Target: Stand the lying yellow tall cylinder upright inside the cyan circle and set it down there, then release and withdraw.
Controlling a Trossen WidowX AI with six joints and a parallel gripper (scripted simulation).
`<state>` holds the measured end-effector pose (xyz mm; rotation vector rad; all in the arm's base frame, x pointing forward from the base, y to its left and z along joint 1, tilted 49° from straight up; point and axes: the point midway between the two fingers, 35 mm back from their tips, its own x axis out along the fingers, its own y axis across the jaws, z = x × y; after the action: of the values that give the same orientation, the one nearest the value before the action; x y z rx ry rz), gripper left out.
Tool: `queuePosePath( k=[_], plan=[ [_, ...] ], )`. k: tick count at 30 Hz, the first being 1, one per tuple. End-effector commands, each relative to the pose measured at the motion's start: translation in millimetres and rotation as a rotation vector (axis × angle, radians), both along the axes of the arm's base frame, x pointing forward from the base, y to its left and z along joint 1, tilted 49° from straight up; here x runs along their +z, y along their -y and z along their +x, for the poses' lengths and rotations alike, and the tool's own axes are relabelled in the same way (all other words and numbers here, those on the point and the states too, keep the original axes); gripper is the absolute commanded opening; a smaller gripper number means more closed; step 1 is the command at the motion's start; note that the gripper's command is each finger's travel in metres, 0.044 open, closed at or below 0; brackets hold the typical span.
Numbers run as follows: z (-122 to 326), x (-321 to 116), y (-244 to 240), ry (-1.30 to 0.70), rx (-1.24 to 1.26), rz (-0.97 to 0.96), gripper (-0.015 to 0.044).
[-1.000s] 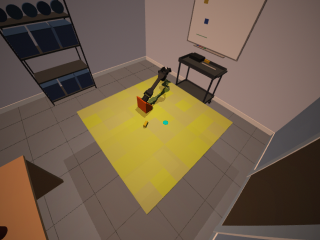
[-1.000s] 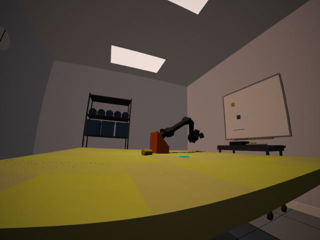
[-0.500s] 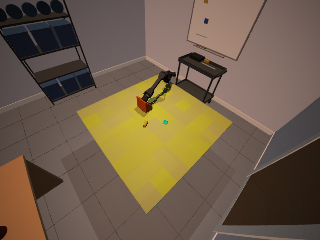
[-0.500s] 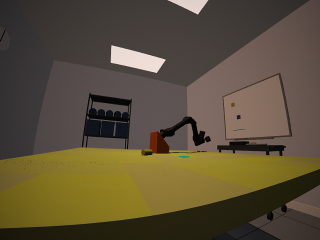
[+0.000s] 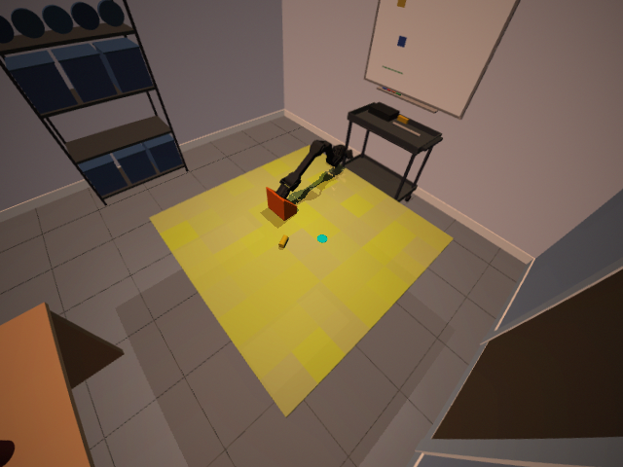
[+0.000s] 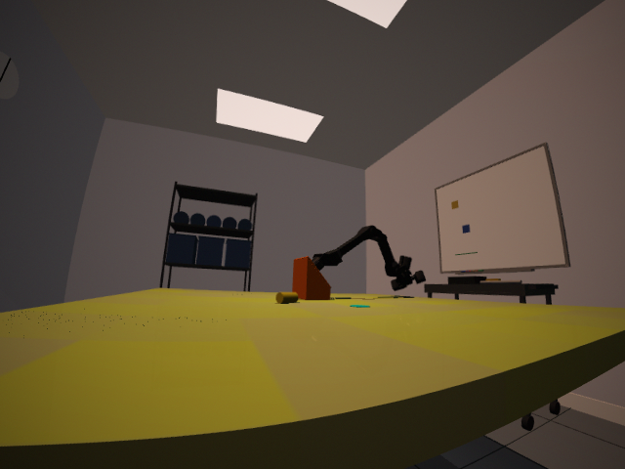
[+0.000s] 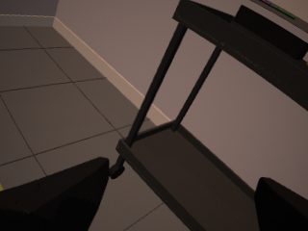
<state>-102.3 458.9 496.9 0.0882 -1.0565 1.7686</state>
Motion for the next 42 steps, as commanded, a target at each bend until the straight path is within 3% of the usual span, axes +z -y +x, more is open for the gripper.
queuePosePath(
  k=[1, 21, 42],
  plan=[
    [27.2, -7.6, -7.6, -0.020, -0.049, -0.055, 0.0309],
    [167.5, -40.1, -17.3, -0.140, -0.303, -0.278, 0.0309],
    [313.1, -82.6, 21.0, -0.340, -0.581, -0.479, 0.0309]
  ],
)
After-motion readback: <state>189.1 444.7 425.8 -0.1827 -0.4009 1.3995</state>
